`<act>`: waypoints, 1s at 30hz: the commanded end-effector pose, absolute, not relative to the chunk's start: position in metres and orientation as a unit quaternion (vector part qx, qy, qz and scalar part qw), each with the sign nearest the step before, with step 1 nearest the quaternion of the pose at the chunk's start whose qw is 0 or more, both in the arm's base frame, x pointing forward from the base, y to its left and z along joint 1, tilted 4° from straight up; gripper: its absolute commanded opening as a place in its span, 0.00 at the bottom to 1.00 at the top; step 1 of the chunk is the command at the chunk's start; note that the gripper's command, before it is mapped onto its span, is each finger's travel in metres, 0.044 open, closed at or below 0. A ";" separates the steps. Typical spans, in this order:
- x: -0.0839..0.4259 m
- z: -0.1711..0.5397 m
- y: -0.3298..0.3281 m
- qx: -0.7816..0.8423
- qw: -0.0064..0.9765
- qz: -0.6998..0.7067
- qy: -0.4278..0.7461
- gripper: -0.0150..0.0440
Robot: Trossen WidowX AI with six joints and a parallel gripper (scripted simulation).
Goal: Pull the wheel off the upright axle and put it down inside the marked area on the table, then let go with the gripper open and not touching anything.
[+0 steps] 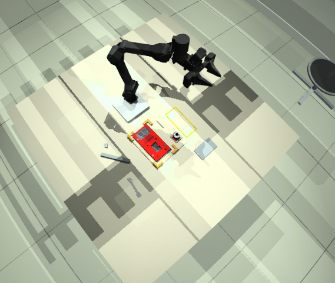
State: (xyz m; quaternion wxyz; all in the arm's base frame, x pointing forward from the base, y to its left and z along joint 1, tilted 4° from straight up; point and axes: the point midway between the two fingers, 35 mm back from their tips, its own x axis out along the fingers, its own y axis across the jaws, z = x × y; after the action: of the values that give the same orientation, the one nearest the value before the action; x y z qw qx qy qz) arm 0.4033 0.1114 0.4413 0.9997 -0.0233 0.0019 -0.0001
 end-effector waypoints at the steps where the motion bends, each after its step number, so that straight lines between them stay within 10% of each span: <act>1: 0.427 0.394 0.103 -0.046 0.995 -0.001 0.089 0.76; 30: 0.390 0.122 -0.011 0.030 0.735 -0.047 0.676 0.76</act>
State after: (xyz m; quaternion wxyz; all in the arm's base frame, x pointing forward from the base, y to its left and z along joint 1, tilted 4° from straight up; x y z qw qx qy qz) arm 0.4111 0.0036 0.1474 0.7941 -0.0073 0.6066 -0.0378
